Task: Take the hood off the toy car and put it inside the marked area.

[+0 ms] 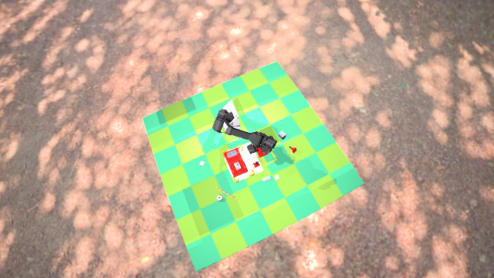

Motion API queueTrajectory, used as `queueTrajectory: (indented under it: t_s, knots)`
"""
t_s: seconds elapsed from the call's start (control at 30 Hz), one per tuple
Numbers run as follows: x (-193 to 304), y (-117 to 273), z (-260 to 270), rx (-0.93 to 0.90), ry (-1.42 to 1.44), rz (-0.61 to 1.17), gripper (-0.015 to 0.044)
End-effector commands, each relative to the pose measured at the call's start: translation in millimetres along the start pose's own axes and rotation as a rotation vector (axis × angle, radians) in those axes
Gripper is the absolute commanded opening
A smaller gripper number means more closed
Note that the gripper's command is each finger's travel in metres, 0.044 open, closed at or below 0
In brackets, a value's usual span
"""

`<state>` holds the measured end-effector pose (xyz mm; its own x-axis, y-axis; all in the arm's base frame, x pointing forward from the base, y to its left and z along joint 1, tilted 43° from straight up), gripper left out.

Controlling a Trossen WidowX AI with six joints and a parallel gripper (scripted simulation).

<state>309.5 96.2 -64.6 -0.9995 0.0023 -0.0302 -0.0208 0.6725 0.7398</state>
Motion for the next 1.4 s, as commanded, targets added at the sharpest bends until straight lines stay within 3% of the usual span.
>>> queueTrajectory:
  t_s: [0.0,0.2,1.37]
  knots:
    - [6,2,20,-0.004,-0.007,-0.002,0.0]
    - [17,1,41,0.002,-0.014,0.001,0.0]
    - [15,-23,41,0.001,-0.014,0.0,0.0]
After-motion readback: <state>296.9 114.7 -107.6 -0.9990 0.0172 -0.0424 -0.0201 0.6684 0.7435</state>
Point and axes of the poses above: the point midway between the two fingers, 35 mm back from their tips, its own y axis back along the fingers, its own z axis across the jaws, x = y × z, the point moved 3 cm from there along y, back along the fingers, and after that the axes turned 3 degrees about -y, right-handed, at the moved point
